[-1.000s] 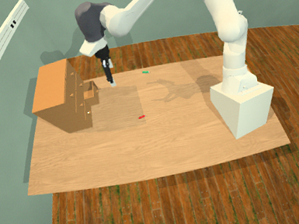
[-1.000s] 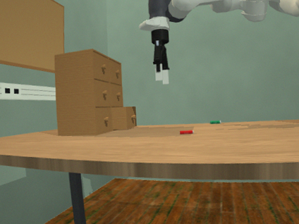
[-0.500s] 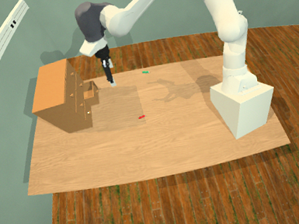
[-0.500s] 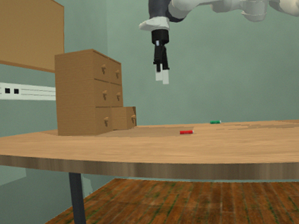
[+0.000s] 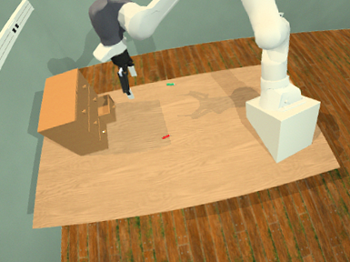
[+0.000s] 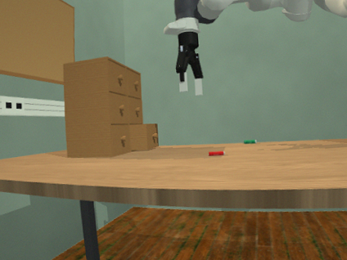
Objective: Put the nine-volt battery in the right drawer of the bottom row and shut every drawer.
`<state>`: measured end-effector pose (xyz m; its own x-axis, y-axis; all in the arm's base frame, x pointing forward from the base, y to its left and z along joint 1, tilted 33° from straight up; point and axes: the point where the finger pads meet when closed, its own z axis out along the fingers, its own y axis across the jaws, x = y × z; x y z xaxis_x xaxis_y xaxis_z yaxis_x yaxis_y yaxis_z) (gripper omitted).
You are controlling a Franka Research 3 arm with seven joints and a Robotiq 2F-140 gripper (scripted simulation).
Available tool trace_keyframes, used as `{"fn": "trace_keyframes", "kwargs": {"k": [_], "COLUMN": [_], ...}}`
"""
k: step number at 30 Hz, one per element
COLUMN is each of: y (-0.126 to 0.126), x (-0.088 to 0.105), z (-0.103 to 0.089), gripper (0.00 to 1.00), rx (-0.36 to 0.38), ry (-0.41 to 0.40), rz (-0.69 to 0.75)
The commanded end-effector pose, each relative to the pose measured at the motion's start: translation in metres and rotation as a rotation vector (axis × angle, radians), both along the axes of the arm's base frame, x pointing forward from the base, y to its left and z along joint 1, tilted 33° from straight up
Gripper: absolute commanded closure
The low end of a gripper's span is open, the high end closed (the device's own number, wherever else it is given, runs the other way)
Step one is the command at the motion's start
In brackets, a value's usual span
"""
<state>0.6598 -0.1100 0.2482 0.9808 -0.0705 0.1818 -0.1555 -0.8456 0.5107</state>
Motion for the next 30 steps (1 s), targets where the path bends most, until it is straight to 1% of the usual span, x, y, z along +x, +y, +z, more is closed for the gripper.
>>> {"fn": "trace_keyframes", "kwargs": {"k": [1,8,10,25,27,30], "y": [0.003,0.003,0.003,0.003,0.003,0.003], "x": [-0.001,-0.004,-0.004,-0.010,-0.010,-0.012], "z": [-0.001,0.001,0.001,0.006,0.006,0.007], "gripper": [0.00,0.00,0.00,0.00,0.00,0.00], "rx": [0.019,0.028,0.028,0.052,0.052,0.057], "ry": [-0.078,-0.120,-0.120,-0.226,-0.226,-0.249], "rz": [-0.113,-0.181,-0.181,-0.350,-0.350,-0.387]}}
